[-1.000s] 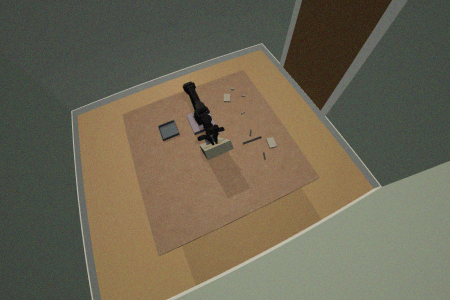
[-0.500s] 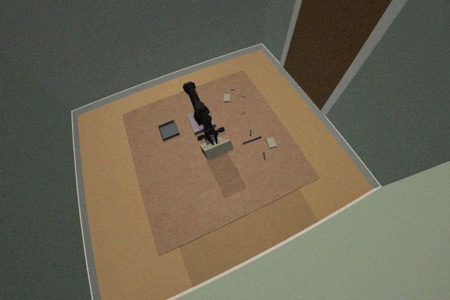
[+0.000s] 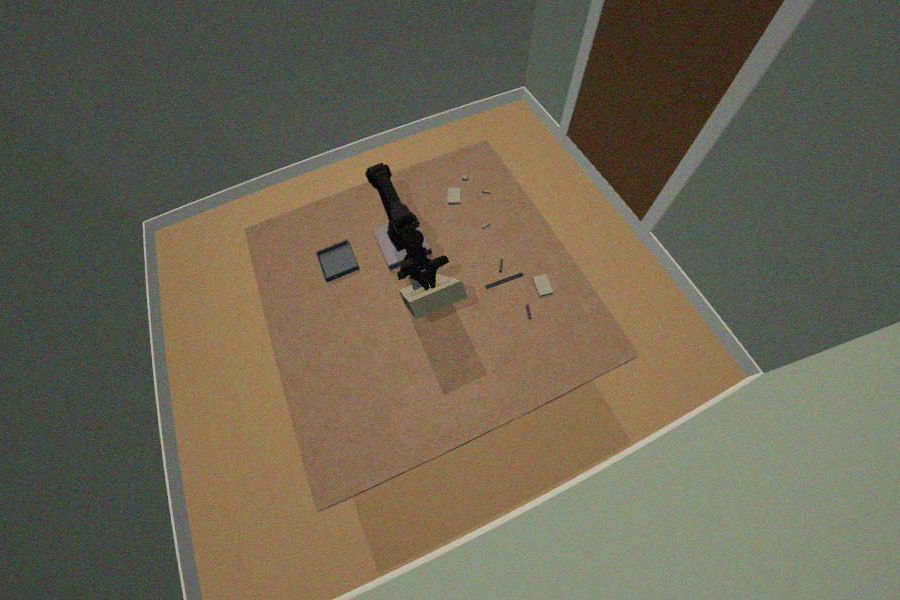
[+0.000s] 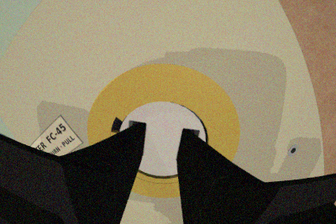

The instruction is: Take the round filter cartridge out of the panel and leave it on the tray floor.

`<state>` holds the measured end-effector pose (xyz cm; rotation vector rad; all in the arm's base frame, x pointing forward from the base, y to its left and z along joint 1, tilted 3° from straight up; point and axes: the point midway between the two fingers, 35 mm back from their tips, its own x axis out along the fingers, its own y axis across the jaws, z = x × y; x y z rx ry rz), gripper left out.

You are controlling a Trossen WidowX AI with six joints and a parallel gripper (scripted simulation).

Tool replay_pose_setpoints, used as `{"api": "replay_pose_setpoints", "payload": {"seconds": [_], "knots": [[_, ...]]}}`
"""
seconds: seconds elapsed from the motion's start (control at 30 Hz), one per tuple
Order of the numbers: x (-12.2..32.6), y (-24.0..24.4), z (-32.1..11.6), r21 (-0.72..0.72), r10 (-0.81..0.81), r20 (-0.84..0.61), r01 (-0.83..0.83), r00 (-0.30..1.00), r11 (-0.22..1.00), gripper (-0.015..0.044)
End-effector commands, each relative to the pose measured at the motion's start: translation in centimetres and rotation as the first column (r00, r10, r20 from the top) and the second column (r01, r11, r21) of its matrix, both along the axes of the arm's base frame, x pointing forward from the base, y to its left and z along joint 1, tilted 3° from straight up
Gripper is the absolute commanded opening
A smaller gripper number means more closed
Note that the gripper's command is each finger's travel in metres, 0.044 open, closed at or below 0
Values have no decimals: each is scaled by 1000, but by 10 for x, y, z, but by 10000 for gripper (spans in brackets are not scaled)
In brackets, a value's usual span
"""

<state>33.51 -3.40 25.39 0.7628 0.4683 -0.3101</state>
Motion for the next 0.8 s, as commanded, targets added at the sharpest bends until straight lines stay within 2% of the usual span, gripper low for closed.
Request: {"api": "replay_pose_setpoints", "payload": {"seconds": [0.0, 0.27, 0.43, 0.77], "knots": [[4, 0, -1, 117, -67, 13, 65, 998, 991, 0], [4, 0, -1, 345, -207, 7, 192, 978, 919, 0], [2, 0, 1, 304, -181, 10, 170, 983, 938, 0], [-48, 6, 31, 273, -163, 8, 154, 987, 949, 0]]}}
